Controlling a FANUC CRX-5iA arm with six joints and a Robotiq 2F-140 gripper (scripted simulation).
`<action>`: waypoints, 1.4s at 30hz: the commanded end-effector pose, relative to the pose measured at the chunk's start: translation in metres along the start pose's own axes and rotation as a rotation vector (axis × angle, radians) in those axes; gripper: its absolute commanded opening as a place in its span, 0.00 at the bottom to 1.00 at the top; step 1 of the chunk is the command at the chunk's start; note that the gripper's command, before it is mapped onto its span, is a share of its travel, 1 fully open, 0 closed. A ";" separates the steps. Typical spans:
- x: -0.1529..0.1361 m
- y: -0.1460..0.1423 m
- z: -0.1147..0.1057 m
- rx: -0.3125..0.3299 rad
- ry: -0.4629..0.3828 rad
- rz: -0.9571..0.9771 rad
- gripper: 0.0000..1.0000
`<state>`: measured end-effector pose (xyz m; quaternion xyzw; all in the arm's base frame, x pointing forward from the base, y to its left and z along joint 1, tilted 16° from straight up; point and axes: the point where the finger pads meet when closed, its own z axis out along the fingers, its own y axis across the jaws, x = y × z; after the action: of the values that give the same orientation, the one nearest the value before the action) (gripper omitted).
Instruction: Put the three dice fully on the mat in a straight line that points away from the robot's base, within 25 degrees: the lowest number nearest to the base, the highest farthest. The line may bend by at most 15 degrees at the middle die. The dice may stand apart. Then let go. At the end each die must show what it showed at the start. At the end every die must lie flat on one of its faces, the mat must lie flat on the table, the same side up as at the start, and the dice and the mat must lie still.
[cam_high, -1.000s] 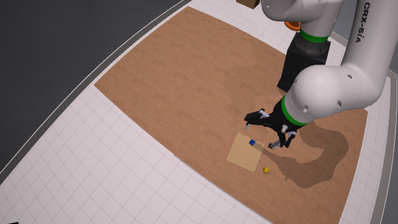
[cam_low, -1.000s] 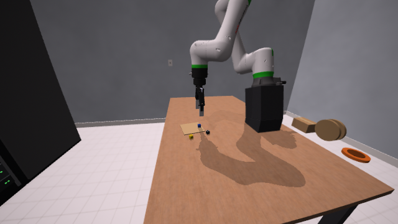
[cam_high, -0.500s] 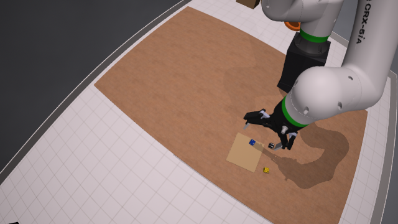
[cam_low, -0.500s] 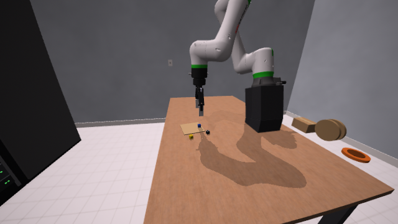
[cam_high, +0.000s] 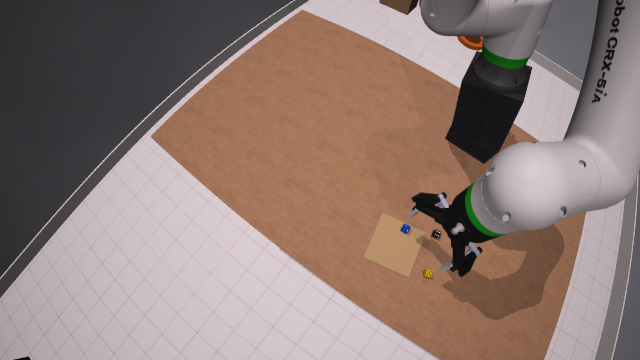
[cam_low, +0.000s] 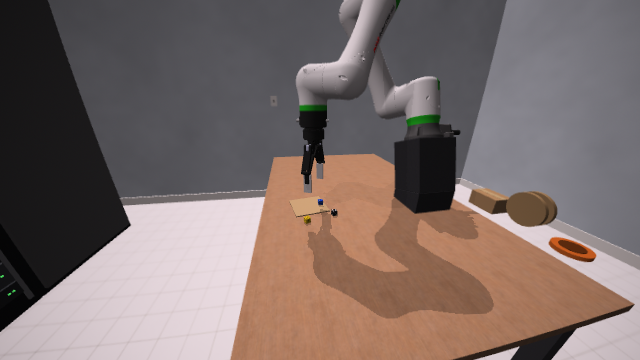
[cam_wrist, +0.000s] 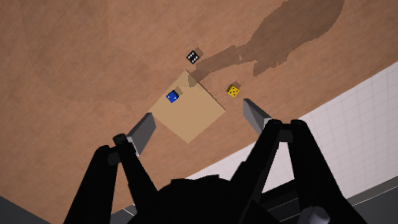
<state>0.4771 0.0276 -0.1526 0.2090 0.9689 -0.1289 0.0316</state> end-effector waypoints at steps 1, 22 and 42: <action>-0.002 0.019 0.003 0.011 -0.015 0.166 1.00; -0.001 0.083 0.013 0.007 -0.017 0.708 1.00; -0.001 0.083 0.013 0.007 -0.017 0.709 0.21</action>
<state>0.5122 0.0963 -0.1847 0.5312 0.8354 -0.1151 0.0815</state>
